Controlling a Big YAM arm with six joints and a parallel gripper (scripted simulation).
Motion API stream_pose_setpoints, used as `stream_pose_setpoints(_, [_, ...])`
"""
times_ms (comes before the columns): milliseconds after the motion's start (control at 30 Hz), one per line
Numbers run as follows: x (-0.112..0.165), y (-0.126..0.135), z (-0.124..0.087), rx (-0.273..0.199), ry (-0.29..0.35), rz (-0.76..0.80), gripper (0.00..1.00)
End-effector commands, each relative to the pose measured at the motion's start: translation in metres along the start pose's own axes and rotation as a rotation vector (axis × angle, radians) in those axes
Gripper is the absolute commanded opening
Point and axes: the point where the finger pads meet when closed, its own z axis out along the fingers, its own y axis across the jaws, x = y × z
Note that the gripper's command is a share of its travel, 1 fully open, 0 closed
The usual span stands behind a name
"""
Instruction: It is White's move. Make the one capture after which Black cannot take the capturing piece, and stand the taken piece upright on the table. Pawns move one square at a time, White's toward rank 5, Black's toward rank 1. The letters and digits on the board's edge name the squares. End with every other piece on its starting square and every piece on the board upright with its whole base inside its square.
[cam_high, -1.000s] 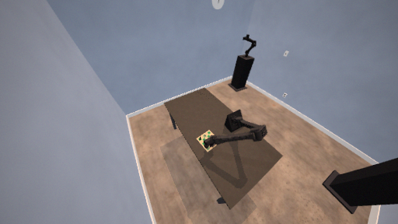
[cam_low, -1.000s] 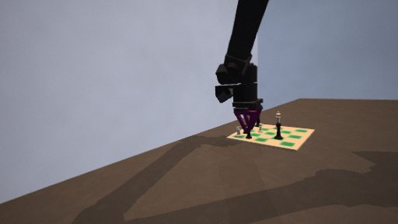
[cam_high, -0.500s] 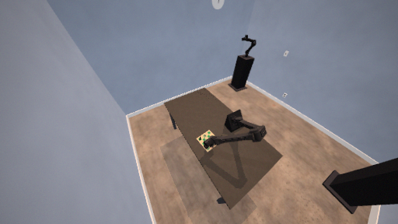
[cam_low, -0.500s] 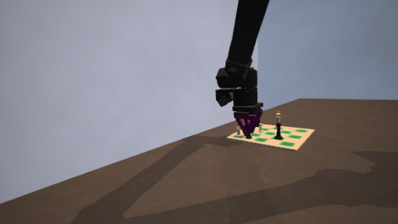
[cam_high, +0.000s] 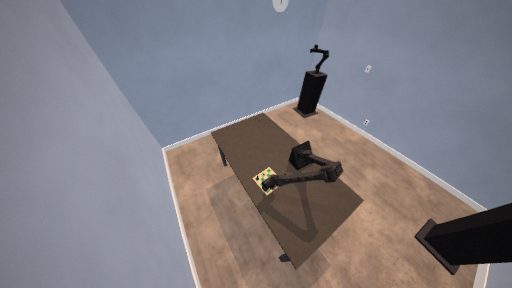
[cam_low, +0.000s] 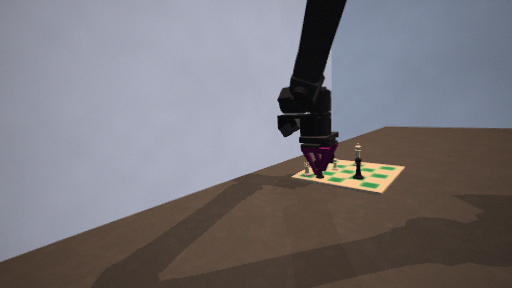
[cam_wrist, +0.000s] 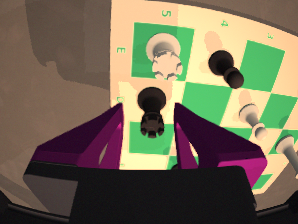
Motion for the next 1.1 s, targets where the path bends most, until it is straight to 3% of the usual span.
stream_pose_setpoints(0, [0.0008,-0.0063,0.0027,0.003,0.001,0.024,0.36])
stream_pose_setpoints(567, [0.0008,-0.0063,0.0027,0.003,0.001,0.024,0.36])
stream_pose_setpoints(600, [0.0008,-0.0063,0.0027,0.003,0.001,0.024,0.0])
stream_pose_setpoints(1067, [0.0008,-0.0063,0.0027,0.003,0.001,0.024,0.0])
